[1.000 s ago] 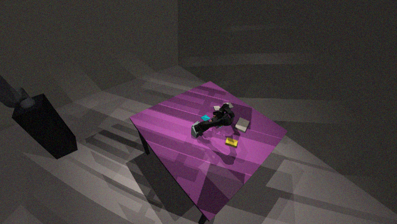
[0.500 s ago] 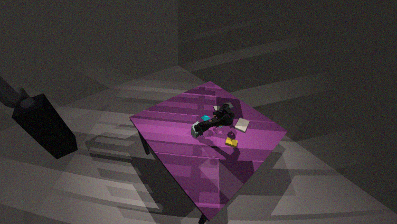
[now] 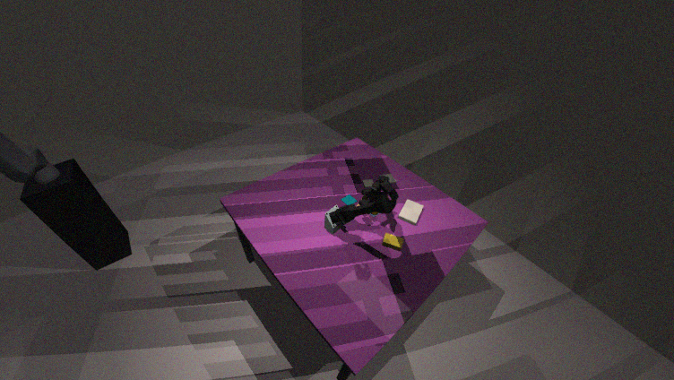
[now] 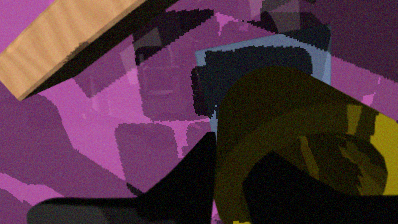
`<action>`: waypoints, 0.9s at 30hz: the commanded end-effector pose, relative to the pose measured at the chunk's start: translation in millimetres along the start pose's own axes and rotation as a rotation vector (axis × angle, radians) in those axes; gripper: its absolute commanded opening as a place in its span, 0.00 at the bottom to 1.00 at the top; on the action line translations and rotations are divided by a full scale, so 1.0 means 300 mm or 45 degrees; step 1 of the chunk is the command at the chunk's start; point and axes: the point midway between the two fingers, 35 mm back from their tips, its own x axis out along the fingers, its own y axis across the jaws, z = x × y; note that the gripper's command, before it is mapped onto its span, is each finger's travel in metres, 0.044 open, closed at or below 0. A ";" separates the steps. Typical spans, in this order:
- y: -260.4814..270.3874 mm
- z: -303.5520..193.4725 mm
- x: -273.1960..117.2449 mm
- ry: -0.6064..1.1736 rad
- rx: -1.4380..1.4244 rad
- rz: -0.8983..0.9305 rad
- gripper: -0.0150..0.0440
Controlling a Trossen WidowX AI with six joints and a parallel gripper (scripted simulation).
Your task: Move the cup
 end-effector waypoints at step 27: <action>-0.007 0.012 -0.225 0.006 -0.011 -0.004 0.25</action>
